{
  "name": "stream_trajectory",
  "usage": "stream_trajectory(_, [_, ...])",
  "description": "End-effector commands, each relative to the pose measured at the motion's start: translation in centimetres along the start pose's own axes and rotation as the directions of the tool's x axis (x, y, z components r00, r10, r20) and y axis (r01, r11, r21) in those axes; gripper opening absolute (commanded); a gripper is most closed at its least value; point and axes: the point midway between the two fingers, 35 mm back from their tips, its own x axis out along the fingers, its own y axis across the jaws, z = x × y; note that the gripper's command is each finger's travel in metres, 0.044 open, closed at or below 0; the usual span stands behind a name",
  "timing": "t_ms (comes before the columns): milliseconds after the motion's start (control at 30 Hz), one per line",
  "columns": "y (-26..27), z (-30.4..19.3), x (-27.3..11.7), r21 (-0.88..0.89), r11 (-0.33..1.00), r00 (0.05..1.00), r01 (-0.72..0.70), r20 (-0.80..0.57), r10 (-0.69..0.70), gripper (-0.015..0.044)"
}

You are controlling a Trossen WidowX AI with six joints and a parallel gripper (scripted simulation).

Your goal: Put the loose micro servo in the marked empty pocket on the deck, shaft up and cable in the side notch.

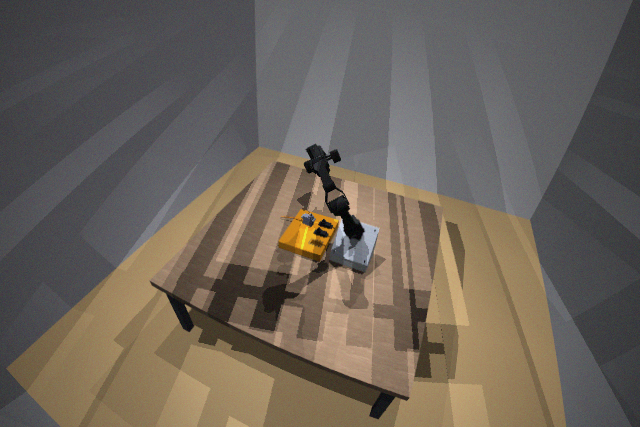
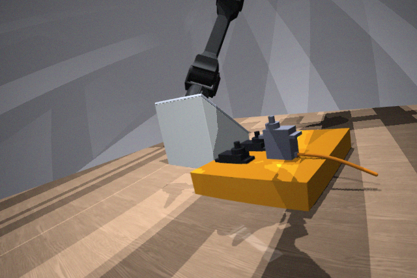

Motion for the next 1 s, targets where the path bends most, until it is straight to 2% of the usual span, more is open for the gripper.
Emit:
stream_trajectory(0, [2.2, -1.8, 1.0, -0.083, 0.993, 0.993, -0.079, -0.092, 0.072, 0.044])
stream_trajectory(233, [5.7, -4.9, 1.7, -0.199, 0.952, 0.952, -0.234, -0.245, 0.183, 0.044])
stream_trajectory(467, [9.1, -8.2, 1.8, -0.271, 0.874, 0.872, -0.403, -0.402, 0.278, 0.044])
stream_trajectory(967, [15.0, -15.6, -0.2, -0.254, 0.622, 0.583, -0.741, -0.703, 0.408, 0.044])
